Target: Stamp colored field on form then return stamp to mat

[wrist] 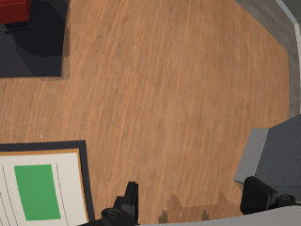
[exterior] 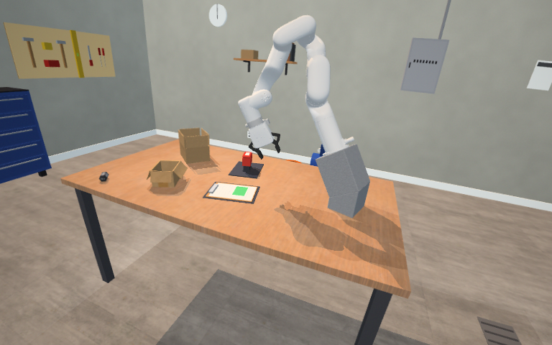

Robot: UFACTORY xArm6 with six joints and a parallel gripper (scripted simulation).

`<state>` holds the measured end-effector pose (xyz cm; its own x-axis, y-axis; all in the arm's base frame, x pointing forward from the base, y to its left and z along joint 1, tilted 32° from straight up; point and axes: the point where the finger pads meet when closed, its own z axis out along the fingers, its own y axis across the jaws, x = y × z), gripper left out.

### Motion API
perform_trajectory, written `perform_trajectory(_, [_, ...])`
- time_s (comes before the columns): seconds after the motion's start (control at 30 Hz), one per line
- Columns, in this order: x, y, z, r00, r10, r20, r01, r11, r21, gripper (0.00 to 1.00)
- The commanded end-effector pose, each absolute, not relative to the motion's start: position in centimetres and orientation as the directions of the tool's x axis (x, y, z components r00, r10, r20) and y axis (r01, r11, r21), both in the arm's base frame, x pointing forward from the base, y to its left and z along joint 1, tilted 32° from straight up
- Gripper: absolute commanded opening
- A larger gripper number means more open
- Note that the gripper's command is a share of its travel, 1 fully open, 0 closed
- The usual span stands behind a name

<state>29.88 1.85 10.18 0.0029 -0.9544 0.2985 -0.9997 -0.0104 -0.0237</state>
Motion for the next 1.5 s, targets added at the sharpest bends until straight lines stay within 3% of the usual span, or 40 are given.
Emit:
perform_trajectory(0.0, [34.0, -2.8, 12.7, 0.037, -0.960, 0.278, -0.991, -0.071, -0.115, 1.00])
perform_trajectory(0.73, [44.3, -16.0, 19.9, 0.099, -0.941, 0.322, -0.904, -0.221, -0.367, 1.00])
perform_trajectory(1.47, [47.2, -19.0, 21.6, 0.122, -0.940, 0.319, -0.867, -0.257, -0.426, 1.00])
